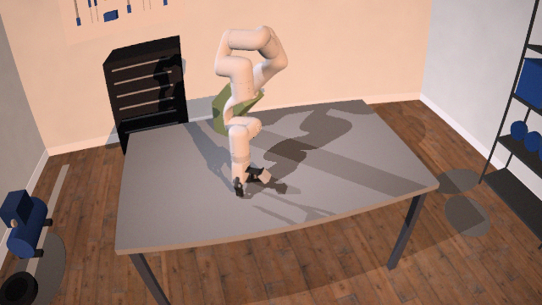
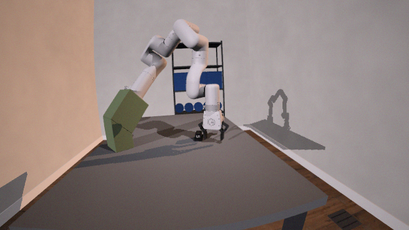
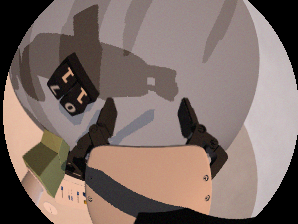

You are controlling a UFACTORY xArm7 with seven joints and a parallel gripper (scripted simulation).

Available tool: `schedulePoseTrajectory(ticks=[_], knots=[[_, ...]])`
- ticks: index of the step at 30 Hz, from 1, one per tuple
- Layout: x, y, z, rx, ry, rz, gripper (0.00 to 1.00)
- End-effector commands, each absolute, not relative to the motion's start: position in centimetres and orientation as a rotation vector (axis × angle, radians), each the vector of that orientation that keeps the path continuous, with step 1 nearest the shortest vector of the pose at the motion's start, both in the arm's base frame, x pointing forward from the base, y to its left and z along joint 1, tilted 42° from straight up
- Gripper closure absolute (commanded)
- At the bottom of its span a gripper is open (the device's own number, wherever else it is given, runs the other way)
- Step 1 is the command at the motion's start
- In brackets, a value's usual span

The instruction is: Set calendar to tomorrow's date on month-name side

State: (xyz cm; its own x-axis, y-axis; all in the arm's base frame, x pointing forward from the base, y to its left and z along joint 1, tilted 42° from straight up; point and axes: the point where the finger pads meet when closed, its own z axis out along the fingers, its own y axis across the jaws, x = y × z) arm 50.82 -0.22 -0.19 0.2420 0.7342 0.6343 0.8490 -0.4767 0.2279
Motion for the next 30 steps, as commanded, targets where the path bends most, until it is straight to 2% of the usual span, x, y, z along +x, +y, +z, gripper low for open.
schedulePoseTrajectory(ticks=[1, 17, 30], knots=[[50.9, -0.4, -0.1, -2.345, -1.509, -1.054, 0.0], [49.0, -2.2, 2.7, -2.345, -1.509, -1.054, 0.0], [47.5, -2.3, 1.8, -2.414, -1.309, -1.017, 0.0]])
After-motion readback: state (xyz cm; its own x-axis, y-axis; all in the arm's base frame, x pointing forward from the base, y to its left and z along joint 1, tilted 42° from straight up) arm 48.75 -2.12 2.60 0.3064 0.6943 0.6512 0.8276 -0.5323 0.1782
